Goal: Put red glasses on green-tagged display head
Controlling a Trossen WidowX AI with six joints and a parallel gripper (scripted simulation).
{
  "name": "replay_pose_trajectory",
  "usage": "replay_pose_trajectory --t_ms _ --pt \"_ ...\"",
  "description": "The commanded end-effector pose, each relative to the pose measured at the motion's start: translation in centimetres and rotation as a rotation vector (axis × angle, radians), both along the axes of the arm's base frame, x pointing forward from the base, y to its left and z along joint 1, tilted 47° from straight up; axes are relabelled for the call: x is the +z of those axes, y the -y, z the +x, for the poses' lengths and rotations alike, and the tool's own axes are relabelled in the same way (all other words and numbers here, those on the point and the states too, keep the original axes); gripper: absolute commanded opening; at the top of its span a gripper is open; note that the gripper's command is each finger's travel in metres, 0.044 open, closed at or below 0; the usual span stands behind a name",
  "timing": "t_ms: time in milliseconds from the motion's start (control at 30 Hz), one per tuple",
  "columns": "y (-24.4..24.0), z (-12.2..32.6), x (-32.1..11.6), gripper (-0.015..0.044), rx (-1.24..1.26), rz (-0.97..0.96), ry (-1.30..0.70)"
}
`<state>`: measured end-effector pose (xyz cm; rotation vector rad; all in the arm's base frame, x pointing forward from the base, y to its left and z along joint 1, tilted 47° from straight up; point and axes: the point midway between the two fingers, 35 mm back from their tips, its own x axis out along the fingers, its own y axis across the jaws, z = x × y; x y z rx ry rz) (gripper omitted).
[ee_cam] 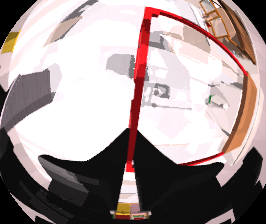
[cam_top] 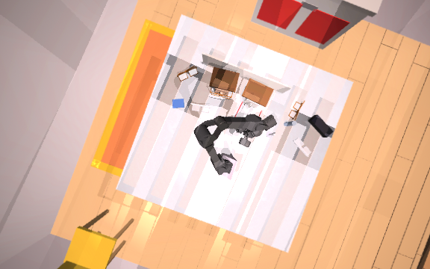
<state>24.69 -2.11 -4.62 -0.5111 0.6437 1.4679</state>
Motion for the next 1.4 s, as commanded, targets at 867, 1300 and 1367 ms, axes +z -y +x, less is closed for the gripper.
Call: replay_pose_trajectory --t_ms 867,1300,1367 --pt "-1.9 -0.2 -1.6 0.0000 -0.004 0.007 -0.010" --pt "-2.3 -0.2 -1.9 0.0000 -0.004 0.008 -0.010" --pt "-2.4 -0.3 -1.9 0.0000 -0.004 0.005 -0.010"
